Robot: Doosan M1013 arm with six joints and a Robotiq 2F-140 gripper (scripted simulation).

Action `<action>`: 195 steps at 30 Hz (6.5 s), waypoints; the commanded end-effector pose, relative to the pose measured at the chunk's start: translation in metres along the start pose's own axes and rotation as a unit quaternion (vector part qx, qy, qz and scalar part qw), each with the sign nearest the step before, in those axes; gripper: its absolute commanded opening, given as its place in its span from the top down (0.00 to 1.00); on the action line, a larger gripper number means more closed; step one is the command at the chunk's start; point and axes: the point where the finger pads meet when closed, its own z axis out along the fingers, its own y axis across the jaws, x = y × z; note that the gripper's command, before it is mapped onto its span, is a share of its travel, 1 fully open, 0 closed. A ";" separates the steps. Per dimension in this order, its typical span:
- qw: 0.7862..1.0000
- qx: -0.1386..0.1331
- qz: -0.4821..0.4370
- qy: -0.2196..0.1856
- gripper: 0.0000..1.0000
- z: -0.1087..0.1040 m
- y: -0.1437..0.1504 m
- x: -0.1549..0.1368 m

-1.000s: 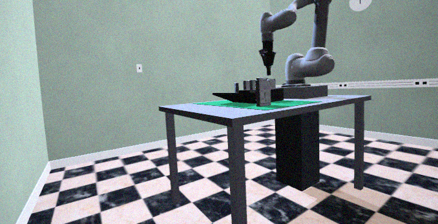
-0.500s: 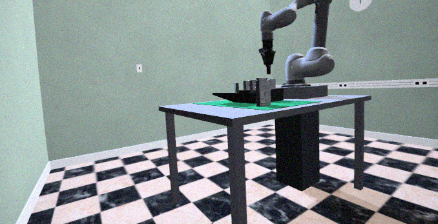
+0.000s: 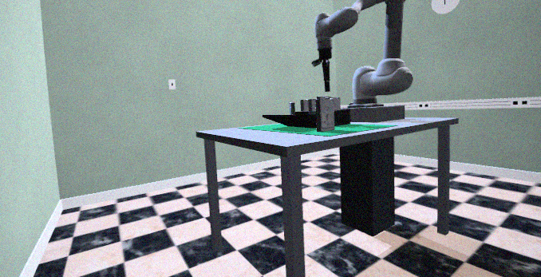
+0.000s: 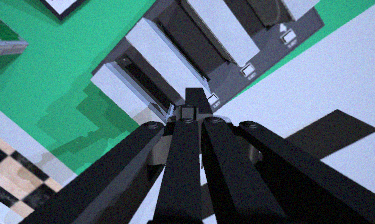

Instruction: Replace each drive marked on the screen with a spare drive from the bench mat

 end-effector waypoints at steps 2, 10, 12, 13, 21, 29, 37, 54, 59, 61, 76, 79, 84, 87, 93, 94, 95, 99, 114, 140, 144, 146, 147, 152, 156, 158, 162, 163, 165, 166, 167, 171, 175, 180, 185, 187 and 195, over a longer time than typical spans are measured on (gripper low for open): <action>0.985 -0.009 0.170 0.008 0.90 0.001 -0.015 0.016; 0.916 -0.014 0.400 0.016 0.90 0.002 -0.025 0.026; 0.916 -0.014 0.400 0.016 0.11 0.002 -0.025 0.026; 0.916 -0.014 0.400 0.016 0.11 0.002 -0.025 0.026; 0.916 -0.014 0.400 0.016 0.11 0.002 -0.025 0.026; 0.916 -0.014 0.400 0.016 0.11 0.002 -0.025 0.026; 0.916 -0.014 0.400 0.016 0.11 0.002 -0.025 0.026; 0.916 -0.014 0.400 0.016 0.11 0.002 -0.025 0.026; 0.916 -0.014 0.400 0.016 0.11 0.003 -0.025 0.026; 0.916 -0.014 0.400 0.016 0.11 0.004 -0.025 0.026; 0.916 -0.014 0.400 0.016 0.11 0.011 -0.025 0.026; 0.916 -0.014 0.400 0.016 0.11 0.012 -0.025 0.026; 0.916 -0.014 0.400 0.016 0.11 0.014 -0.025 0.026; 0.916 -0.014 0.400 0.016 0.11 0.016 -0.025 0.026; 0.916 -0.014 0.400 0.016 0.11 0.020 -0.025 0.026; 0.916 -0.014 0.400 0.016 0.11 0.020 -0.025 0.026; 0.916 -0.014 0.400 0.016 0.11 0.020 -0.025 0.026; 0.916 -0.014 0.400 0.016 0.11 0.021 -0.025 0.026; 0.916 -0.014 0.400 0.016 0.11 0.023 -0.025 0.026; 0.916 -0.014 0.400 0.016 0.11 0.027 -0.025 0.026; 0.916 -0.014 0.400 0.016 0.11 0.033 -0.024 0.026; 0.916 -0.014 0.400 0.016 0.11 0.036 -0.024 0.026; 0.916 -0.014 0.400 0.016 0.11 0.038 -0.024 0.026; 0.916 -0.014 0.400 0.016 0.11 0.044 -0.024 0.027; 0.916 -0.014 0.400 0.016 0.11 0.054 -0.024 0.027; 0.916 -0.014 0.400 0.016 0.11 0.059 -0.023 0.027; 0.916 -0.014 0.400 0.016 0.11 0.069 -0.023 0.027; 0.916 -0.014 0.400 0.016 0.11 0.072 -0.023 0.027; 0.916 -0.014 0.400 0.016 0.11 0.076 -0.023 0.027; 0.916 -0.014 0.400 0.016 0.11 0.076 -0.023 0.027; 0.916 -0.014 0.400 0.016 0.11 0.076 -0.023 0.027; 0.916 -0.014 0.400 0.016 0.11 0.085 -0.022 0.027; 0.916 -0.014 0.400 0.016 0.11 0.093 -0.022 0.027; 0.916 -0.014 0.400 0.016 0.11 0.099 -0.022 0.027; 0.916 -0.014 0.400 0.016 0.11 0.102 -0.022 0.028; 0.916 -0.014 0.400 0.016 0.11 0.103 -0.022 0.028; 0.916 -0.014 0.400 0.016 0.11 0.104 -0.022 0.028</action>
